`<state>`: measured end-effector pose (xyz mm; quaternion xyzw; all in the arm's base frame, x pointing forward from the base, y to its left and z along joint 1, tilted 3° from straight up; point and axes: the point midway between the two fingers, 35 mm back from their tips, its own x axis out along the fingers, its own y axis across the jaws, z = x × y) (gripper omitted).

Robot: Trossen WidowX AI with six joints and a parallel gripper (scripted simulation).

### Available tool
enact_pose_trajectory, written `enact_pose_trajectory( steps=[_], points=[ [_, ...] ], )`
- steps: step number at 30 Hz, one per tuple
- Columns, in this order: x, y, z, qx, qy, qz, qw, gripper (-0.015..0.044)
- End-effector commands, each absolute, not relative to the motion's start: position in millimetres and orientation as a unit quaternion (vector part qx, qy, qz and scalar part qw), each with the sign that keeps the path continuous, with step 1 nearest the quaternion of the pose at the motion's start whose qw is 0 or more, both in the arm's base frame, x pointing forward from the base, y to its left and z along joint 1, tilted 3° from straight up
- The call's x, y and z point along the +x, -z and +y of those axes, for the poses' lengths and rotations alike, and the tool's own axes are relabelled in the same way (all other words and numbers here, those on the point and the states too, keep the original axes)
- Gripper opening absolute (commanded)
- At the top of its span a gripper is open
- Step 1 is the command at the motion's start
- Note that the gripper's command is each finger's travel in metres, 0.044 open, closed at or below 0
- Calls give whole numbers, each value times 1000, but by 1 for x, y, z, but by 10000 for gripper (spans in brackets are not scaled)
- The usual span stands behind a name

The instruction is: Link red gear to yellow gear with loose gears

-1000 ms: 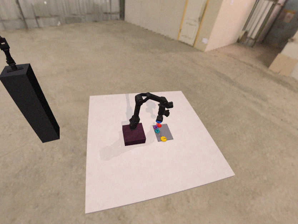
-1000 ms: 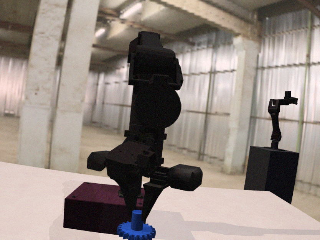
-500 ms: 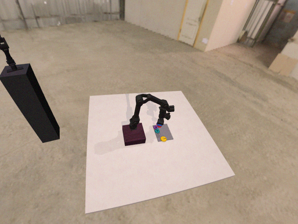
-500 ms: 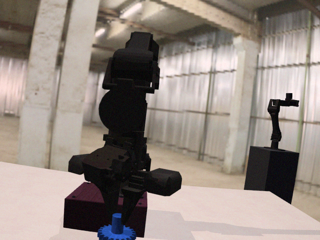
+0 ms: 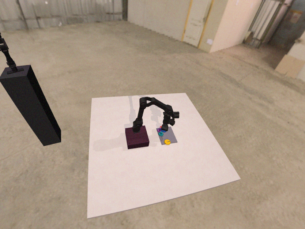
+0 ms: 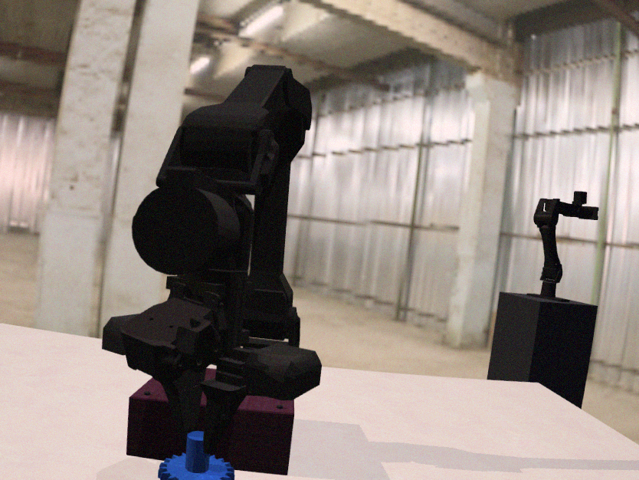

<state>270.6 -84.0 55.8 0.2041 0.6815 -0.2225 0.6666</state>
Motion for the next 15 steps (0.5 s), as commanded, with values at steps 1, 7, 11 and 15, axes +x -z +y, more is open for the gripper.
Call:
enact_pose_trajectory(
  steps=[1,7,11,15],
  points=[
    [267,-53,-92,202,224,682,667,0],
    [262,-49,-104,201,224,682,666,0],
    [258,-47,-112,201,224,682,666,0],
    [254,-45,-119,201,224,683,666,0]
  ],
)
